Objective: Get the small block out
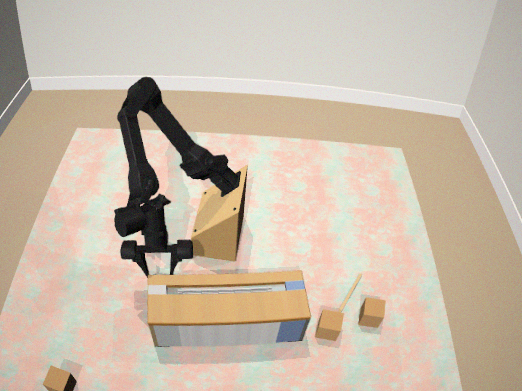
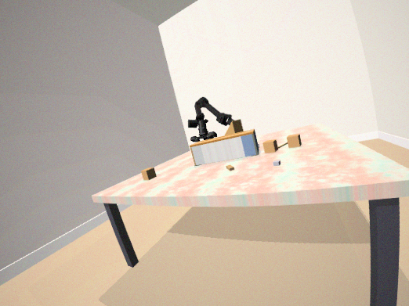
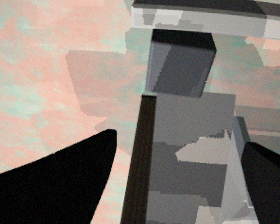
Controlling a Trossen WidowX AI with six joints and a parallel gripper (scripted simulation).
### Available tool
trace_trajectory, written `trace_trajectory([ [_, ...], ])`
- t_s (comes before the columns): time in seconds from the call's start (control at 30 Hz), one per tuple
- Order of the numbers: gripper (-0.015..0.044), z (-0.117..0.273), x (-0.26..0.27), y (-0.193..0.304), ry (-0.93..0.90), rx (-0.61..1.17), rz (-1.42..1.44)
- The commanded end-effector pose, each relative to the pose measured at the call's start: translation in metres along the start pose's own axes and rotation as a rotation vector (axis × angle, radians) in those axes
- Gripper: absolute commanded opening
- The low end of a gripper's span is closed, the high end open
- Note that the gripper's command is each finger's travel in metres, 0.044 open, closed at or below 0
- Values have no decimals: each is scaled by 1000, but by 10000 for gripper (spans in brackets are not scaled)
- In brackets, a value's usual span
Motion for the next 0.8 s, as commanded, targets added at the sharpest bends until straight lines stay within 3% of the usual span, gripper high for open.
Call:
trace_trajectory([
  [0.0,285,-4,1,0,-9,15,4],
  [0.77,285,-39,-1,-14,-8,14,5],
])
Point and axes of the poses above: the point midway between the two fingers, 35 mm back from their tips, its own z axis back along the fingers, its own x axis across the jaws, y = z × x, the point moved 6 cm from there along z, back along the fingers, and after that the axes turned 8 degrees about z, right-handed, at the moved point
